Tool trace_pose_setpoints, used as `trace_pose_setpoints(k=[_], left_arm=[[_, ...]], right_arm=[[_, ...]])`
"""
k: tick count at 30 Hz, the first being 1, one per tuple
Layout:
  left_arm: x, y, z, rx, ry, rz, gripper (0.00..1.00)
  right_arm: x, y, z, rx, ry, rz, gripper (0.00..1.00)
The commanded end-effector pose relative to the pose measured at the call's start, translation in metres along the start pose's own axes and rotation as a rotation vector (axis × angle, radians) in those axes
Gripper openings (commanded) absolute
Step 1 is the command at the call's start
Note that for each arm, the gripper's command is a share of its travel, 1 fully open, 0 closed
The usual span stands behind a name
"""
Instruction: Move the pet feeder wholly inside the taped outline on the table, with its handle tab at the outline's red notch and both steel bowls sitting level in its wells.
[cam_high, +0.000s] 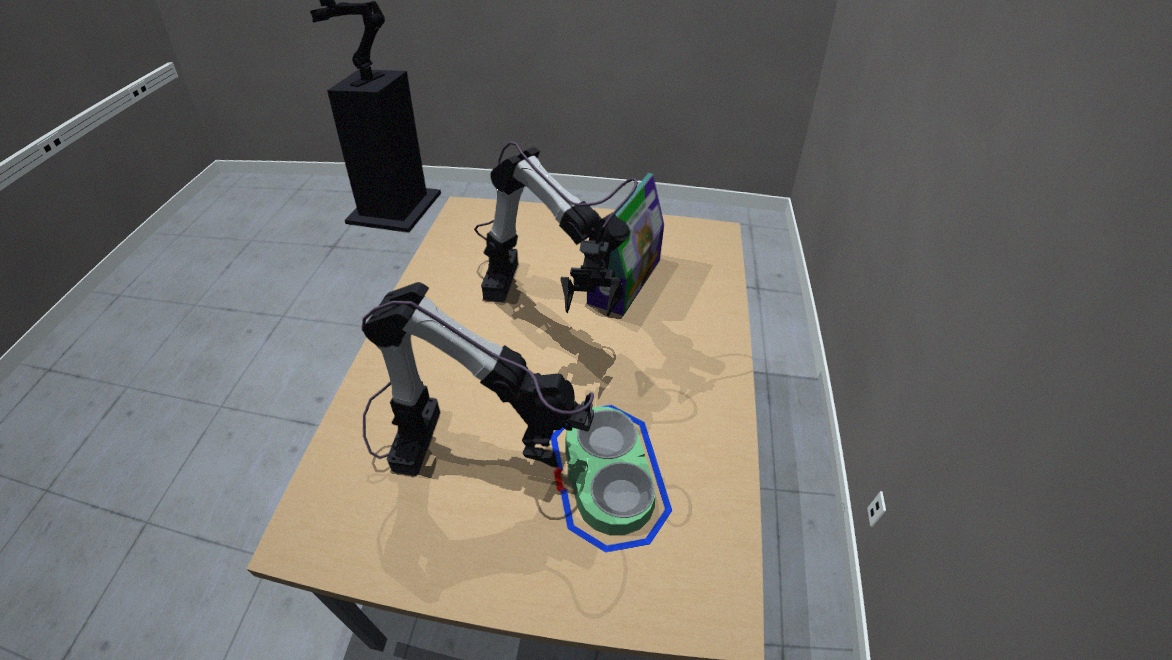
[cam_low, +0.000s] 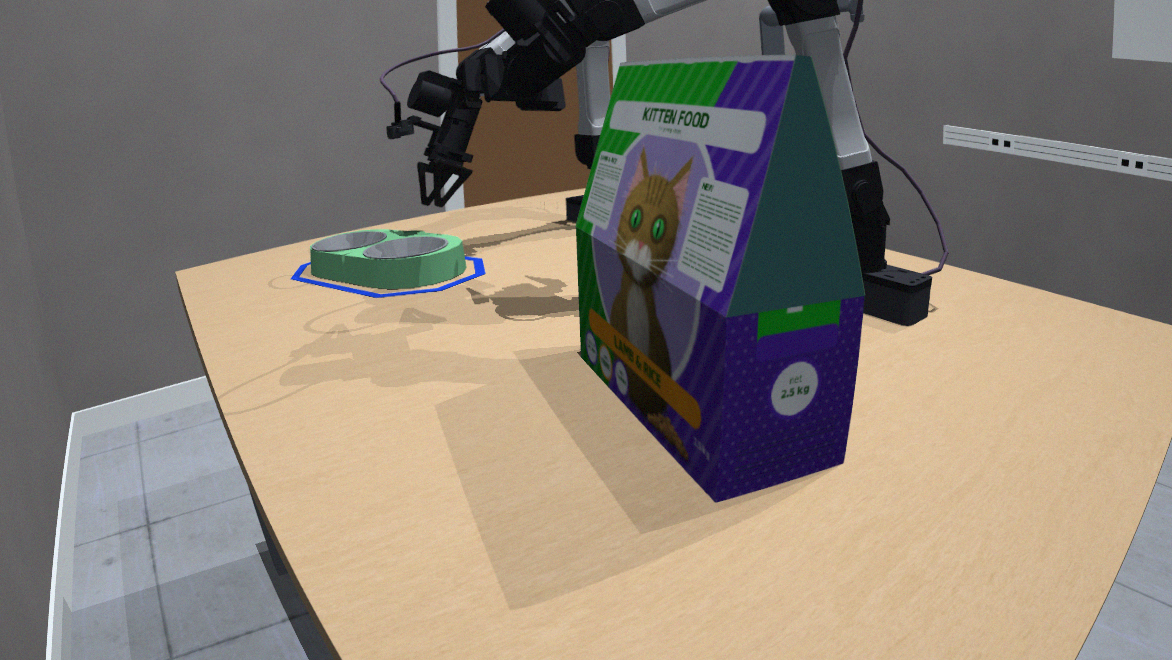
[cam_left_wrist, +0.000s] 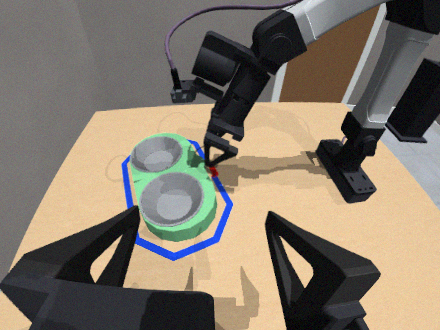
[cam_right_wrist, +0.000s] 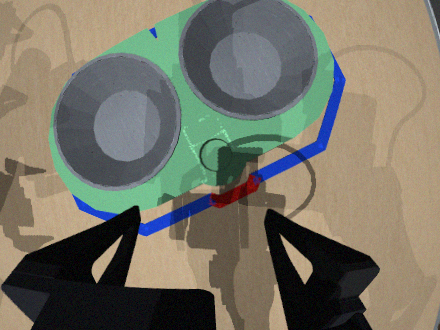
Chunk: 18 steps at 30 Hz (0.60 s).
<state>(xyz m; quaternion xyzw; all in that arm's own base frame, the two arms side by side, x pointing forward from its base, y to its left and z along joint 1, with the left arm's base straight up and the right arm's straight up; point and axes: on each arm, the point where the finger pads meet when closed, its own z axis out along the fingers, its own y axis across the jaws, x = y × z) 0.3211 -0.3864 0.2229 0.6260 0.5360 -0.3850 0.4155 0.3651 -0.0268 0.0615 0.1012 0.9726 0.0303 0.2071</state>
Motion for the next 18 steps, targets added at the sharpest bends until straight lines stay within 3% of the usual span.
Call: trace_pose_setpoints(k=[1,18], left_arm=[[-0.0075,0.0017,-0.0022,-0.007,-0.018,0.023,1.0],[-0.0075,0.0017,-0.0022,-0.007,-0.018,0.023,1.0]], right_arm=[[-0.0091,0.0024,-0.0017,-0.029,-0.042,-0.031,1.0],[-0.0137,0.004,-0.0038,-0.031,-0.053,-0.034,1.0]])
